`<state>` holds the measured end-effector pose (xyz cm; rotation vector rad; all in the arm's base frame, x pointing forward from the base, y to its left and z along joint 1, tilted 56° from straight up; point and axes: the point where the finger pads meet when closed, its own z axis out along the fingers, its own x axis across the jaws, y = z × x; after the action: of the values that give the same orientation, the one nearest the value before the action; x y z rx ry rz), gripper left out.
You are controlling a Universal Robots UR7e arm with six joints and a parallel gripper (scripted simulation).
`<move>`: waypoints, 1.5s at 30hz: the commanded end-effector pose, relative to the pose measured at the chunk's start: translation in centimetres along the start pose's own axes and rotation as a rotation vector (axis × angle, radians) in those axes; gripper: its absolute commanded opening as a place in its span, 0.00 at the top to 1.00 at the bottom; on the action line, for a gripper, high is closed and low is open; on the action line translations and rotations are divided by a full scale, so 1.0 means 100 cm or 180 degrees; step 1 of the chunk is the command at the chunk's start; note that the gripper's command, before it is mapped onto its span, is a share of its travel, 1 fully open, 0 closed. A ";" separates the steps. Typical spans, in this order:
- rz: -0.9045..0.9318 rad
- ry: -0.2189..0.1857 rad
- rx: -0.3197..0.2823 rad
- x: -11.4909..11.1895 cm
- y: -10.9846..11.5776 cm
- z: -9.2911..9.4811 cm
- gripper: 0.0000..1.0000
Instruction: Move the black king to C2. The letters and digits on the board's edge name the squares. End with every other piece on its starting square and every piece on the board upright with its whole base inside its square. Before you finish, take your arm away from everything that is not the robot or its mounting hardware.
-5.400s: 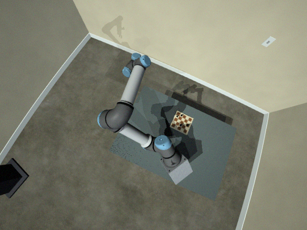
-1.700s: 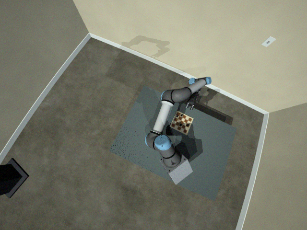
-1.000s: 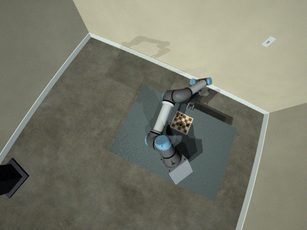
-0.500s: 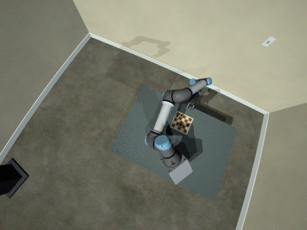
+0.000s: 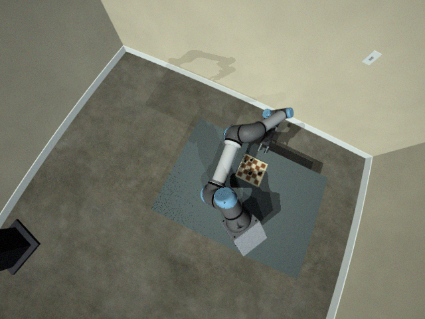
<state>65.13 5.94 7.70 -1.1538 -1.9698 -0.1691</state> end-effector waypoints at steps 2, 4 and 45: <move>0.0001 -0.0002 -0.0004 0.000 -0.001 -0.001 0.00; 0.0001 -0.0002 -0.0003 0.000 -0.002 -0.001 0.00; 0.0040 0.0014 -0.0091 -0.003 -0.079 -0.041 0.00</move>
<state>61.50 -0.46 12.43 -1.1699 -1.9654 -0.1827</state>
